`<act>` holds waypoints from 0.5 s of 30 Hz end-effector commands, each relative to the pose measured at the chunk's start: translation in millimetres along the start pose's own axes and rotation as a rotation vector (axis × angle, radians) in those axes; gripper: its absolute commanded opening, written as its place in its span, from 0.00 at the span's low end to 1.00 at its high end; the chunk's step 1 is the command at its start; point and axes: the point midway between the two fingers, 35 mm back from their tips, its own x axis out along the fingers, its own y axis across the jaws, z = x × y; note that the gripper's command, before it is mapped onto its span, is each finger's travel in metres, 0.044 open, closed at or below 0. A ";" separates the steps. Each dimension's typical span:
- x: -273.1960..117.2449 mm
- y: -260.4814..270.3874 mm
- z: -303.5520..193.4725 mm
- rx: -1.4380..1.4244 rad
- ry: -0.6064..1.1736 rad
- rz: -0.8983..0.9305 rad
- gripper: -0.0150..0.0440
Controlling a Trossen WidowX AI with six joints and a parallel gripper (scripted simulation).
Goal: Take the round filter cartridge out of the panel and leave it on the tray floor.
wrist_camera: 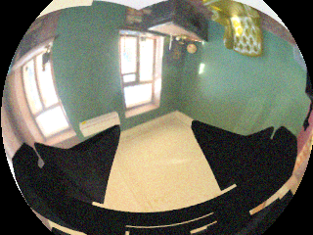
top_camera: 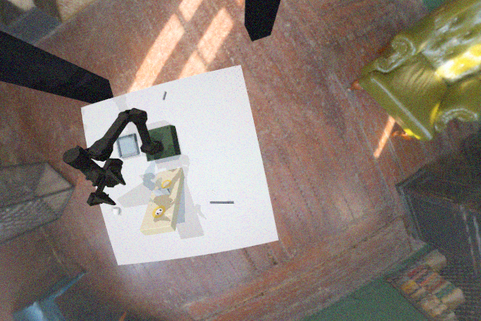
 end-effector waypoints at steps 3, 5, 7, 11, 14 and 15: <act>2.0 8.2 3.4 0.182 0.013 0.023 0.80; 4.7 19.3 8.9 0.427 0.034 0.054 0.71; 7.4 30.2 15.3 0.673 0.058 0.083 0.62; 12.6 51.2 31.2 1.159 0.119 0.139 0.44; 16.3 66.0 45.5 1.518 0.178 0.179 0.40; 17.5 70.6 50.7 1.637 0.201 0.192 0.40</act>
